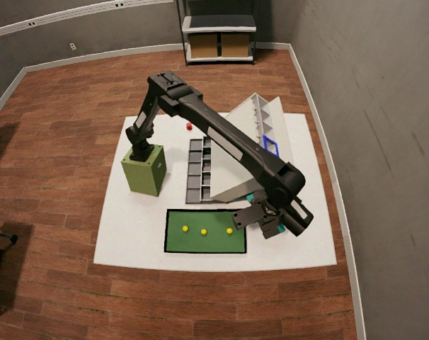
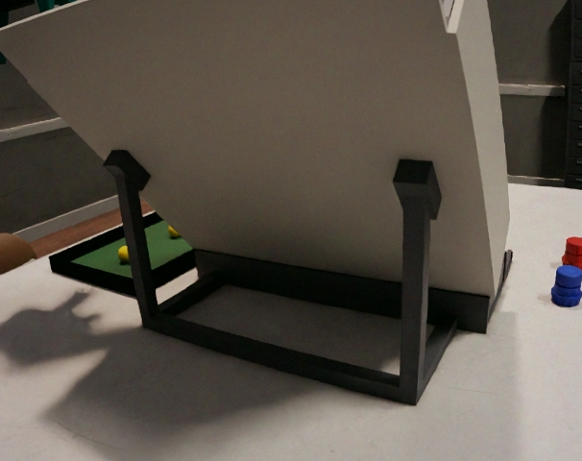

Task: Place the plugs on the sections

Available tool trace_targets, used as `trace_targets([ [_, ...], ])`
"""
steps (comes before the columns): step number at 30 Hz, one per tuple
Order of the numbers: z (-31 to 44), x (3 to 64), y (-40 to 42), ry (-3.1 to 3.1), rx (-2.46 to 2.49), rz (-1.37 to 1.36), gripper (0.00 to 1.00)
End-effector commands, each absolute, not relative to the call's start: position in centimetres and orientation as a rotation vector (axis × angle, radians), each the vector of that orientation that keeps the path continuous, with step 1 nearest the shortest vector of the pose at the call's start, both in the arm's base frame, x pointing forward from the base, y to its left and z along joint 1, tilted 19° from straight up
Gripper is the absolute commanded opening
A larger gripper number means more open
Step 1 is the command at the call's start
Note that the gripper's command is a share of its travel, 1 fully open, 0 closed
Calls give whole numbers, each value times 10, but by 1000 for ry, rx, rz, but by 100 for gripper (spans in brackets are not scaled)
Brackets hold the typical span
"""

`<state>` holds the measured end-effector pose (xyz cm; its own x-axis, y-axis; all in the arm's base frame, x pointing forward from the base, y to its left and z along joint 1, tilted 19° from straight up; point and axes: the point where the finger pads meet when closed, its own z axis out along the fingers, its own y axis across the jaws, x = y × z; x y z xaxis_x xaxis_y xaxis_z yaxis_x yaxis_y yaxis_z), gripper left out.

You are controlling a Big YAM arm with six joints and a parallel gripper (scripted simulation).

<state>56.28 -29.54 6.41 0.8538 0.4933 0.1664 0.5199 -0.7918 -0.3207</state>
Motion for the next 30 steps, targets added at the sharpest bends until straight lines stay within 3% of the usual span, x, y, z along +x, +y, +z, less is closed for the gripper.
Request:
trace_targets([
  [1, 79, 570, -302, -768, -2697, -142, 100],
  [30, 124, 576, -273, -1148, -2679, -245, 100],
])
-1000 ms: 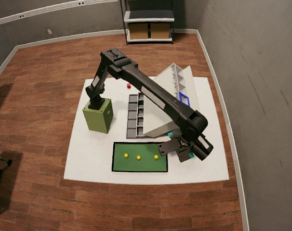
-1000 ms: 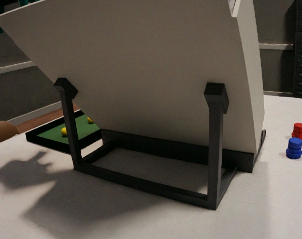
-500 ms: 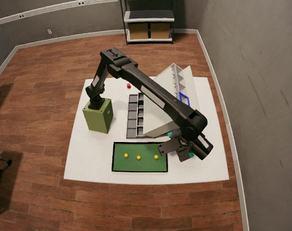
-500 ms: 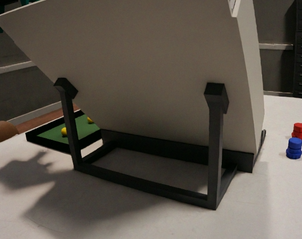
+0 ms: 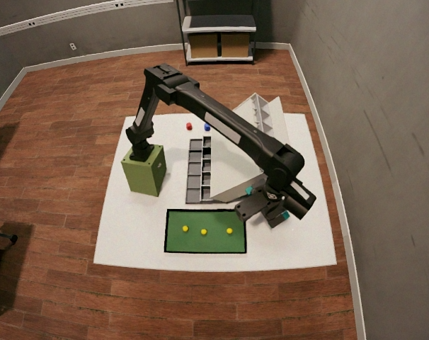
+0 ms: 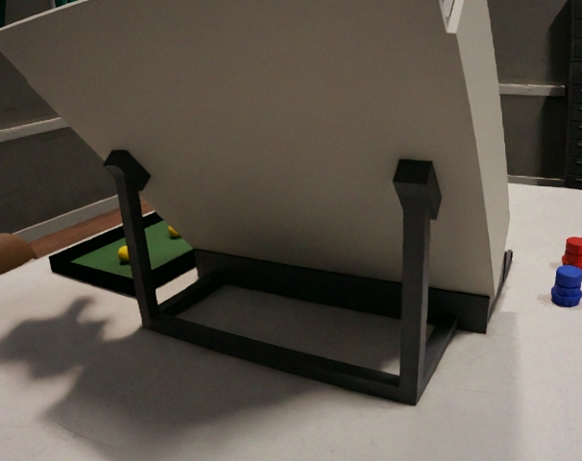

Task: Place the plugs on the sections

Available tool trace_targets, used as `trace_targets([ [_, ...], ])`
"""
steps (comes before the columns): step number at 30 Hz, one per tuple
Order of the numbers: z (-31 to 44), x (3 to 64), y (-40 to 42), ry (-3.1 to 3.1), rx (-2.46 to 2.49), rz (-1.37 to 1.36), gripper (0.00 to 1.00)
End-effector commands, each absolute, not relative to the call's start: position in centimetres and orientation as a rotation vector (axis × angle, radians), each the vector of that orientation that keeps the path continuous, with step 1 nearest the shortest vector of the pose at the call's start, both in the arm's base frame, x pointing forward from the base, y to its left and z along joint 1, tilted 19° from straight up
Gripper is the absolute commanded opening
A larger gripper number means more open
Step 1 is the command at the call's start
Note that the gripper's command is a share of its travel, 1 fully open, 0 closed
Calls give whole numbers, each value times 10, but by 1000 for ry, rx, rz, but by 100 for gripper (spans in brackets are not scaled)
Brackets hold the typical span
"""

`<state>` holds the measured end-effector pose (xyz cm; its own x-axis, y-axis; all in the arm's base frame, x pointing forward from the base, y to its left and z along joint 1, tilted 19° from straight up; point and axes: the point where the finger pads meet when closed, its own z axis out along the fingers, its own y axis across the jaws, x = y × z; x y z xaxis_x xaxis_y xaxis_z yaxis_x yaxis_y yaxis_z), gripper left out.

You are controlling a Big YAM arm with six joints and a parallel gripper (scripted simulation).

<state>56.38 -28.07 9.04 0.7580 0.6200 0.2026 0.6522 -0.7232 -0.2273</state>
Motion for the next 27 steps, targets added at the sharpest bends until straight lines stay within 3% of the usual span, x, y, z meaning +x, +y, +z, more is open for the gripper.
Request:
trace_targets([
  [1, 128, 576, -271, -1184, -2675, -255, 100],
  [27, 273, 562, -192, -2479, -2282, -470, 100],
])
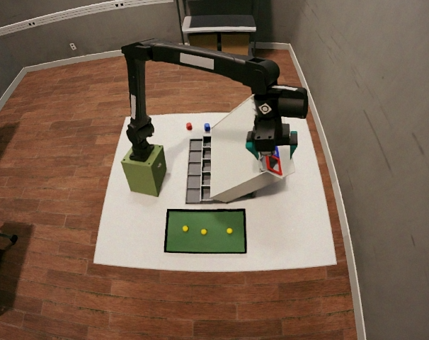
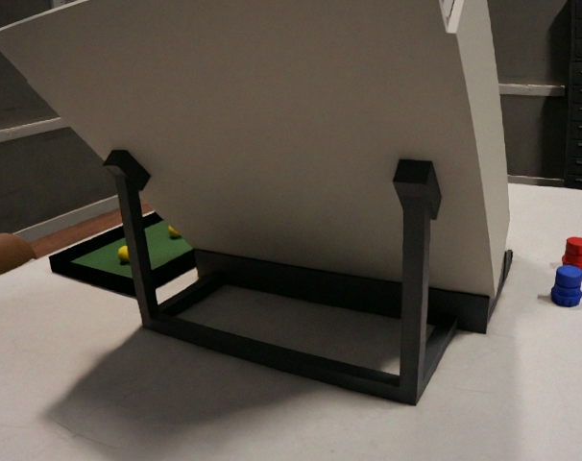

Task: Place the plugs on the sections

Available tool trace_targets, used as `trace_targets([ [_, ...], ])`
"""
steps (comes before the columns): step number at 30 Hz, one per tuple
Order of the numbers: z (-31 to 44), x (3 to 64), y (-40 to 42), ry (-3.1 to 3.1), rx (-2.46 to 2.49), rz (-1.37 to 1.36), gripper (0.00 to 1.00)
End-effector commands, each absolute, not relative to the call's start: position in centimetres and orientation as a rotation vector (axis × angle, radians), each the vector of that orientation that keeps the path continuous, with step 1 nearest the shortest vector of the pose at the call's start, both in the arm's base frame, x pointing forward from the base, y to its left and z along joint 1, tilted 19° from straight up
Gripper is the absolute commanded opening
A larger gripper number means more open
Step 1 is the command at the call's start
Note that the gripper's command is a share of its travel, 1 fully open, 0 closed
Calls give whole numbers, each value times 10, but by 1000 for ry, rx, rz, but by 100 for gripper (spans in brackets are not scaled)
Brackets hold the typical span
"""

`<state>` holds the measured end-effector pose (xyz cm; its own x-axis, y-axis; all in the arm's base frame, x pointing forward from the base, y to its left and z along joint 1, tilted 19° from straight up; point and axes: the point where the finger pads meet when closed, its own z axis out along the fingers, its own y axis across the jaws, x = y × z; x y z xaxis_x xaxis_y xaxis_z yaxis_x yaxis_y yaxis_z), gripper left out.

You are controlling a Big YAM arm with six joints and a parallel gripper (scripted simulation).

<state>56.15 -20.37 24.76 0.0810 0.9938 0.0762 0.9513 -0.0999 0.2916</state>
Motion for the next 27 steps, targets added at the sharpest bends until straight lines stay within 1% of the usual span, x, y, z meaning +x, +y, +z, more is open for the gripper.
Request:
trace_targets([
  [1, 281, 560, -187, 2123, 1863, 393, 100],
  [8, 321, 544, -161, 2216, 1501, 352, 100],
  [11, 333, 521, -135, 2290, 1339, 341, 100],
  [13, 333, 521, -135, 2290, 1339, 341, 100],
  [27, 335, 370, -24, 2604, 617, 303, 100],
])
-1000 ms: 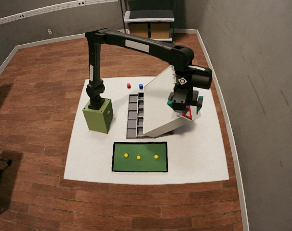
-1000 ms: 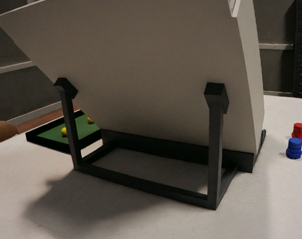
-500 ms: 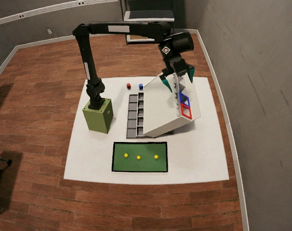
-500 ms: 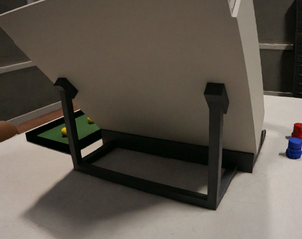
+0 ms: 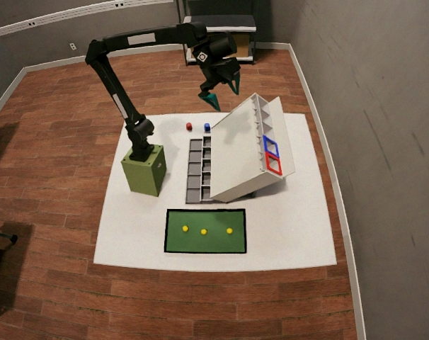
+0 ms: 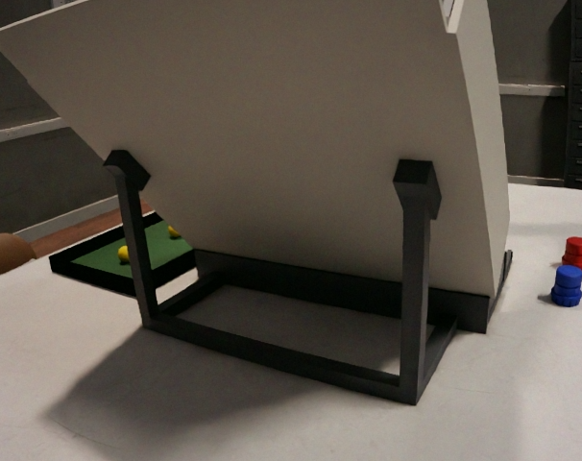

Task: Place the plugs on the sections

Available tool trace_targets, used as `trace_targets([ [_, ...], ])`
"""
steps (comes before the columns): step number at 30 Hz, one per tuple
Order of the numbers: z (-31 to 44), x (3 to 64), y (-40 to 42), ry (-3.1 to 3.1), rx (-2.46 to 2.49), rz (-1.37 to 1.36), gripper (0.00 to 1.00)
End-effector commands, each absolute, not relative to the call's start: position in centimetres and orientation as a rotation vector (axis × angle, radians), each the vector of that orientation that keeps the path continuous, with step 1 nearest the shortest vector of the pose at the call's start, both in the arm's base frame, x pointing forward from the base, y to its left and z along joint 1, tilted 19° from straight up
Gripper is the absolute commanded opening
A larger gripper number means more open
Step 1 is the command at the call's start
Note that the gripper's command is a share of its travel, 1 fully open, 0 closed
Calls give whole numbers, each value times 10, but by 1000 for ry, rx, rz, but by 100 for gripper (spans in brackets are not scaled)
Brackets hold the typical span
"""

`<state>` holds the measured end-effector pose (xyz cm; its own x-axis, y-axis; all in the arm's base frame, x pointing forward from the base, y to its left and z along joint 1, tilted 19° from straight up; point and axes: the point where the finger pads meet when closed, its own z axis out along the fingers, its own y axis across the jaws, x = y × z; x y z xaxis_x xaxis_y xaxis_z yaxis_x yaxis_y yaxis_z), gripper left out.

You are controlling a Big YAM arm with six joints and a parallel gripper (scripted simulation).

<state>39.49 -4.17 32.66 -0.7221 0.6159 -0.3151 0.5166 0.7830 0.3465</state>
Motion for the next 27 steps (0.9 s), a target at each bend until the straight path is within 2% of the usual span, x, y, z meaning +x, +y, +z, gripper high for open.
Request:
trace_targets([
  [1, 333, 359, -18, 2616, 562, 301, 100],
  [3, 333, 359, -18, 2616, 562, 301, 100],
  [18, 244, 214, 52, 2784, -351, 130, 100],
  [21, 237, 206, 54, 2787, -412, 115, 100],
  [27, 203, 228, 38, 2895, -375, 191, 100],
])
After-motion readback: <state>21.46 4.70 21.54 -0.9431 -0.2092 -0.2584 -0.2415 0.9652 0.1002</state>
